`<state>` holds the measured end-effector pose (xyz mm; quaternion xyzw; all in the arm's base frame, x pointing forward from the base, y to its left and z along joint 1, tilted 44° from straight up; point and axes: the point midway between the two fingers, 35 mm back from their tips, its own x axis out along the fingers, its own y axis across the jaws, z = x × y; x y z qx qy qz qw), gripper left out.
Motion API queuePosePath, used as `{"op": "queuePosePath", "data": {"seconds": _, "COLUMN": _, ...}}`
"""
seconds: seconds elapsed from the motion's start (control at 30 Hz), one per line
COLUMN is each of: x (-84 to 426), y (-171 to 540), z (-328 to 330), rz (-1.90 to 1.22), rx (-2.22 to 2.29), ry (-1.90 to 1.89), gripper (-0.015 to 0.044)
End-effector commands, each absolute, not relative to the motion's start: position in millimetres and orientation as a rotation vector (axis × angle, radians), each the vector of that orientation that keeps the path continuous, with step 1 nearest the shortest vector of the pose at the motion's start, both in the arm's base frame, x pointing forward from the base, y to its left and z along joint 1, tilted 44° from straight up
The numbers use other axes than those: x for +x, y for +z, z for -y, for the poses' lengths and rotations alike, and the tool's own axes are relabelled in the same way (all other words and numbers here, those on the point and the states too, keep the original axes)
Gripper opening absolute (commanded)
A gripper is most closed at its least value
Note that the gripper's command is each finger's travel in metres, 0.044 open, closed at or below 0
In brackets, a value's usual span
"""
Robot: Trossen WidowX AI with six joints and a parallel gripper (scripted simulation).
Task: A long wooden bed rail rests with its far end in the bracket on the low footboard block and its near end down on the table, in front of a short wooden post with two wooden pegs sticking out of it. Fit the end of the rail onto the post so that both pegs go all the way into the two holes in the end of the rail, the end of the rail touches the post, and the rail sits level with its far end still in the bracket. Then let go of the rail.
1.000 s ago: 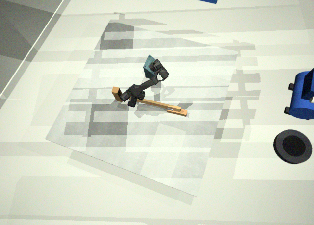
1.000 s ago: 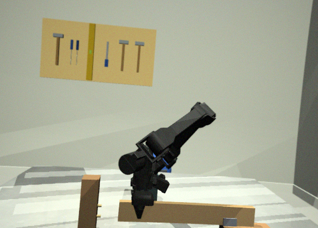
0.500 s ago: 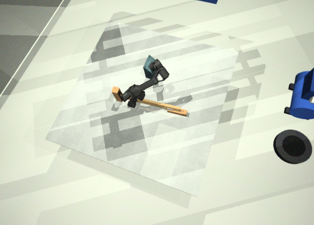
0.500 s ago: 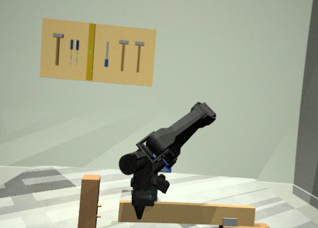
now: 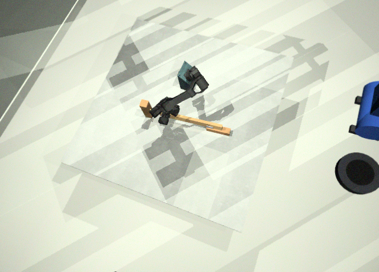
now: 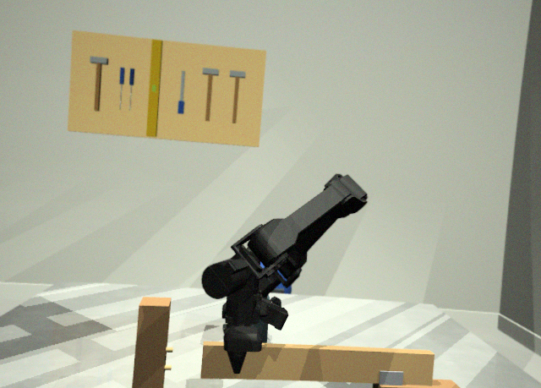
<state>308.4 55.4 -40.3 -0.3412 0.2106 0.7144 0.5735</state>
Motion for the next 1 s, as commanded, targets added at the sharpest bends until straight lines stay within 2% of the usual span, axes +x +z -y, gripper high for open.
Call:
{"op": "queuePosePath", "data": {"seconds": 0.0, "x": 309.6, "y": -40.2, "z": -54.1, "rz": -0.492, "rx": -0.801, "ry": 1.668, "gripper": 0.0}}
{"op": "queuePosePath", "data": {"seconds": 0.97, "x": 307.4, "y": -36.8, "z": -56.0, "rz": -0.492, "rx": -0.801, "ry": 1.668, "gripper": 0.0}}
